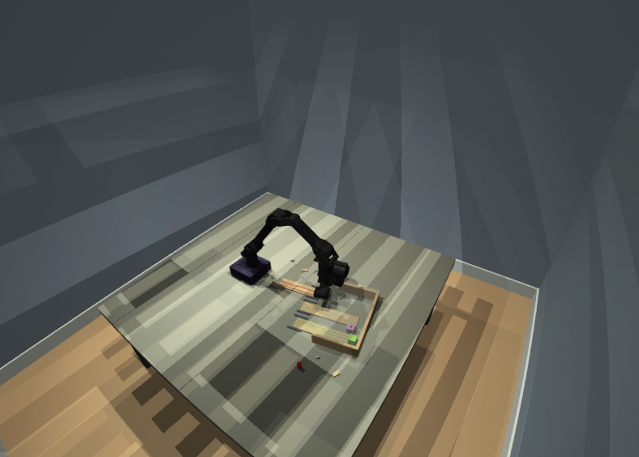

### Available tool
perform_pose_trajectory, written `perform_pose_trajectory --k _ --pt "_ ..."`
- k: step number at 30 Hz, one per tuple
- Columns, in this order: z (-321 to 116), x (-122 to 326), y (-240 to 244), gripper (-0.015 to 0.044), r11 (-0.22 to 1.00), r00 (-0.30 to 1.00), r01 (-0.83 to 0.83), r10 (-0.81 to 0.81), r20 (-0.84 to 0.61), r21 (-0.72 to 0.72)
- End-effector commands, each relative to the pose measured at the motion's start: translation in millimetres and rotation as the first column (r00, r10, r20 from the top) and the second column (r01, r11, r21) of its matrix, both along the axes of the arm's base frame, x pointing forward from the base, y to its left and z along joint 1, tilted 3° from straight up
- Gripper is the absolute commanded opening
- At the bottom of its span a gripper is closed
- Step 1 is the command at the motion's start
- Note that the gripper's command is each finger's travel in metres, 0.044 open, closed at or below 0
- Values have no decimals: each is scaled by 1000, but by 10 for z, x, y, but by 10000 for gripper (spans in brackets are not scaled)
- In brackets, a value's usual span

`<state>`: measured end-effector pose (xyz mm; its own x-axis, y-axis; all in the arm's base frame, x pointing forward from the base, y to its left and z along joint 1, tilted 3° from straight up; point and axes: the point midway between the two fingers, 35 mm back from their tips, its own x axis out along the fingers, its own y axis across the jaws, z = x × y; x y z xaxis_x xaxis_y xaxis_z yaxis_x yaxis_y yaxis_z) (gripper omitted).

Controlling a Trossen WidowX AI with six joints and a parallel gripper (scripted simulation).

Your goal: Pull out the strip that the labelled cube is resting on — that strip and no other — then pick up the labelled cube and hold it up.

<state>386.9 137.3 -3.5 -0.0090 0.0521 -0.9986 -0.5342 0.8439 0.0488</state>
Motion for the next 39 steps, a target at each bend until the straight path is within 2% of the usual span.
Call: perform_pose_trajectory --k 1,4,19,39 --pt "2 1 0 72 1000 1000 0 0 1 0" --pt "22 -19 -8 0 1000 1000 0 0 0 0" --pt "399 -534 -211 0 1000 1000 4 -4 -8 -6" --pt "415 -984 -372 0 1000 1000 5 -5 -12 -7"
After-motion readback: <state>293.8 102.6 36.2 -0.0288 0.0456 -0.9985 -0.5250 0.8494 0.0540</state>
